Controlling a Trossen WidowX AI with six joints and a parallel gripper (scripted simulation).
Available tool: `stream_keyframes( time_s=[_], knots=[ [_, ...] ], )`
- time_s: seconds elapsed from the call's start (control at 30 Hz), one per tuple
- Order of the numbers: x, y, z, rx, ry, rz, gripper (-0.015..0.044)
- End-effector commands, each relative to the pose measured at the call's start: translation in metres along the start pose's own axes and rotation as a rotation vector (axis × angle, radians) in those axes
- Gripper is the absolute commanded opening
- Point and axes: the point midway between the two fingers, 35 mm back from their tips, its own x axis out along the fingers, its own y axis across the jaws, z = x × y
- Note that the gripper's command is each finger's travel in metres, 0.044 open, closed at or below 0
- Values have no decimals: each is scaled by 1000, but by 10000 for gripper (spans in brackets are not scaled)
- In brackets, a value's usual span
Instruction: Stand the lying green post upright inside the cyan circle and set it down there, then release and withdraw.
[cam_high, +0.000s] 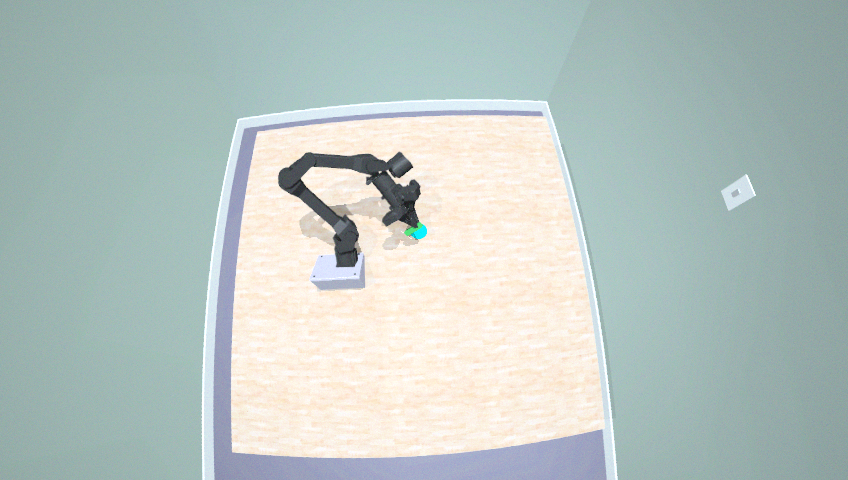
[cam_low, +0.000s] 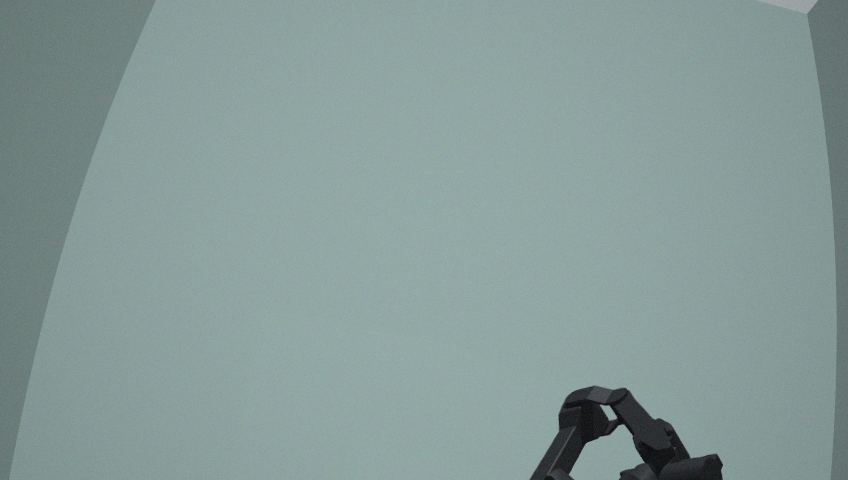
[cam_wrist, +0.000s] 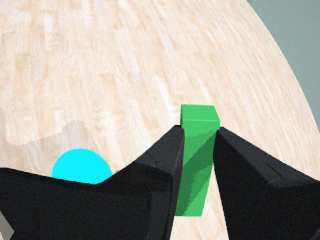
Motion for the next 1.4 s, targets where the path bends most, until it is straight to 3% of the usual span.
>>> stream_keyframes(
  time_s=[0.0,1.37],
  knots=[
    [0,-1,0,14,-28,1,23],
    [-10,3,6,145,-259,66,23]
  ],
)
